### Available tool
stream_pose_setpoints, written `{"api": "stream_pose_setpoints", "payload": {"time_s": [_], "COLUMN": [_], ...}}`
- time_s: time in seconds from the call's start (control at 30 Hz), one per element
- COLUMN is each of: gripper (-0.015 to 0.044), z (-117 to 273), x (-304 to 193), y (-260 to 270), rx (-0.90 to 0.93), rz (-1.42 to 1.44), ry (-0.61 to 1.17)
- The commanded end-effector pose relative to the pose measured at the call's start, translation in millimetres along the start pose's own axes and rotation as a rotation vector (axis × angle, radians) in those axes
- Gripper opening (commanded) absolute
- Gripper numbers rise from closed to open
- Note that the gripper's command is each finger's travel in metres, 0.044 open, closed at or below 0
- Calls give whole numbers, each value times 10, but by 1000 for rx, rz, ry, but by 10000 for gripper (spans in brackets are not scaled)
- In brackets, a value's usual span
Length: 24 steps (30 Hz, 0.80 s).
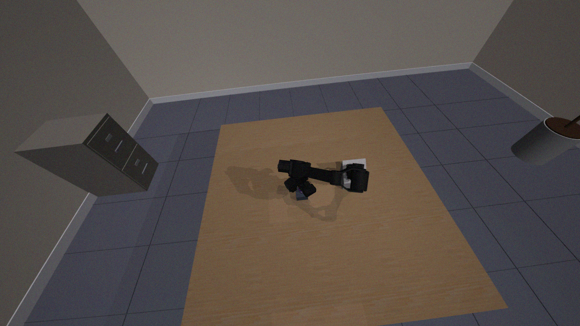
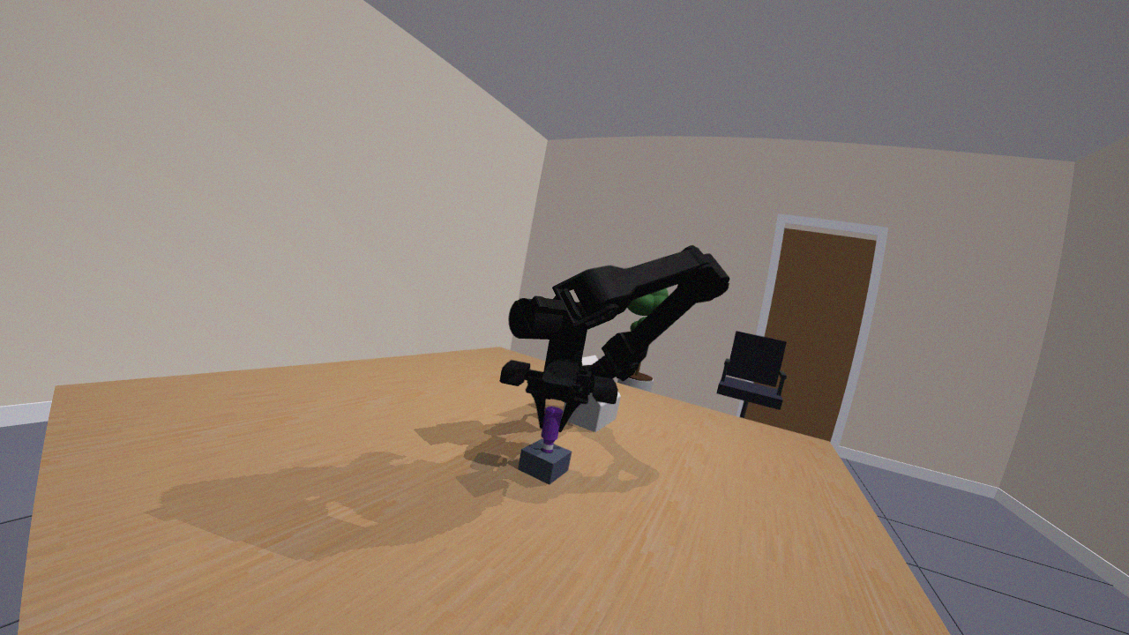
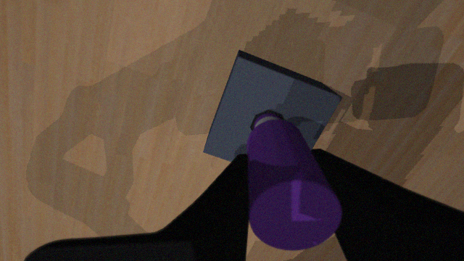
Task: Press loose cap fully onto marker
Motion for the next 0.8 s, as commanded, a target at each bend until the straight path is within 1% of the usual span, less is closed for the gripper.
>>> {"api": "stream_pose_setpoints", "payload": {"time_s": [0.0,0.2,0.77], "gripper": [0,0,440], "z": [-40,-40,-33], "x": [-8,-8,-9], "y": [3,3,2], "rx": [4,4,1], "rz": [-6,-6,-2], "ry": [-2,-2,1]}}
Point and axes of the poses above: the point midway between the two fingers, 35 mm back from their tips, its own z axis back along the fingers, its own y axis across the jaws, x = y × z, the point moved 2 cm from there along z, back along the fingers, and after that the axes turned 2 degrees about -z, right-handed, at the moved point
